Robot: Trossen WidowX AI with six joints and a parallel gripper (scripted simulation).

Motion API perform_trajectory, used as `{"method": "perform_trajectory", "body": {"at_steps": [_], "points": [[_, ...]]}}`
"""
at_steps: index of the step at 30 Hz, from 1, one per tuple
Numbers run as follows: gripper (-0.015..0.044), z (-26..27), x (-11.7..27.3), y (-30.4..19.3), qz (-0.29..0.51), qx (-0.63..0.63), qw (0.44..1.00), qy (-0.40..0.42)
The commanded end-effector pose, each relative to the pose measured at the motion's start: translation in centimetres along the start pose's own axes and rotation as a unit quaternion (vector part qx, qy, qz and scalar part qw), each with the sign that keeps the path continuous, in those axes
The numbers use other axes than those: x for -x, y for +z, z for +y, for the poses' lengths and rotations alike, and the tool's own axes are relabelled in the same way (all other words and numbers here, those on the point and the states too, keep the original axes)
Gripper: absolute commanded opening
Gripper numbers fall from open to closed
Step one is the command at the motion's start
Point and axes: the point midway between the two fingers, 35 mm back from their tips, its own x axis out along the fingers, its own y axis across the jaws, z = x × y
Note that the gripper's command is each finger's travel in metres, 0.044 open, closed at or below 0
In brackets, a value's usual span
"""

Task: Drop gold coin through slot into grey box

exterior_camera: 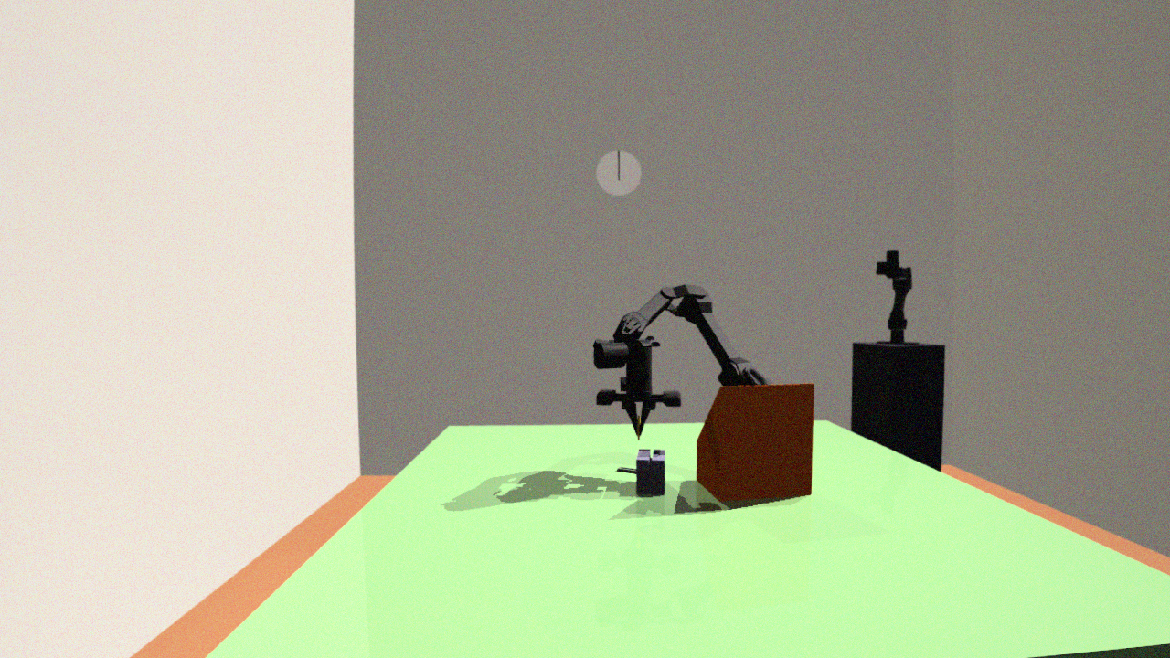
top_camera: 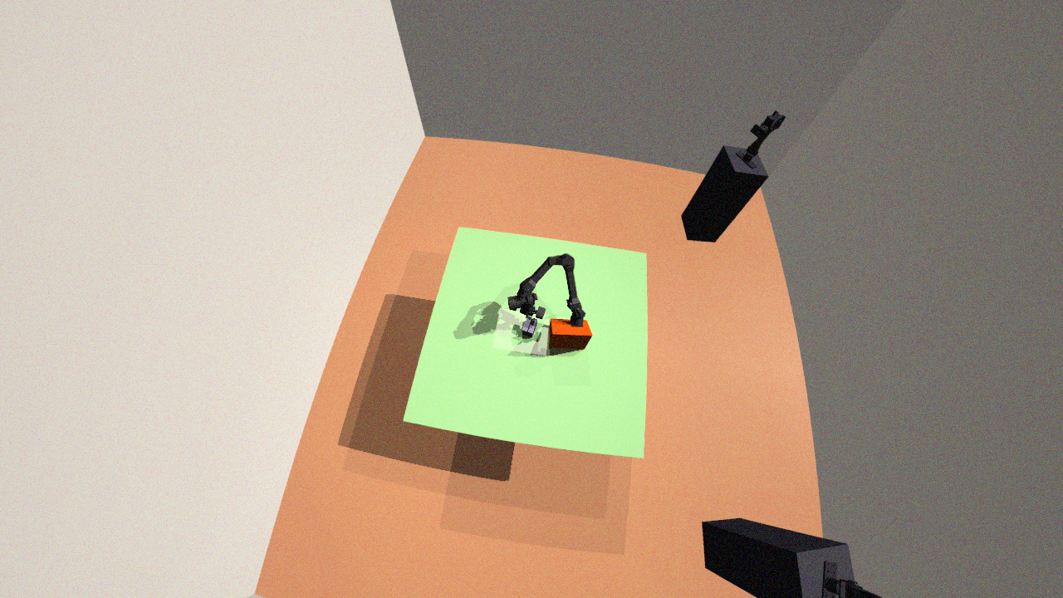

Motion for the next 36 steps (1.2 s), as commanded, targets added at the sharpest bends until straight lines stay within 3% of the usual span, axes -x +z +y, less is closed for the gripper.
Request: {"method": "perform_trajectory", "body": {"at_steps": [1,14,36], "points": [[0.0000,-0.8,-0.2,-1.0,0.000,-0.001,1.000,-0.003],[0.0000,-2.8,-0.2,-3.6,-0.005,-0.001,1.000,-0.002],[0.0000,-2.9,-0.2,-3.7,-0.004,0.001,1.000,0.000]]}}
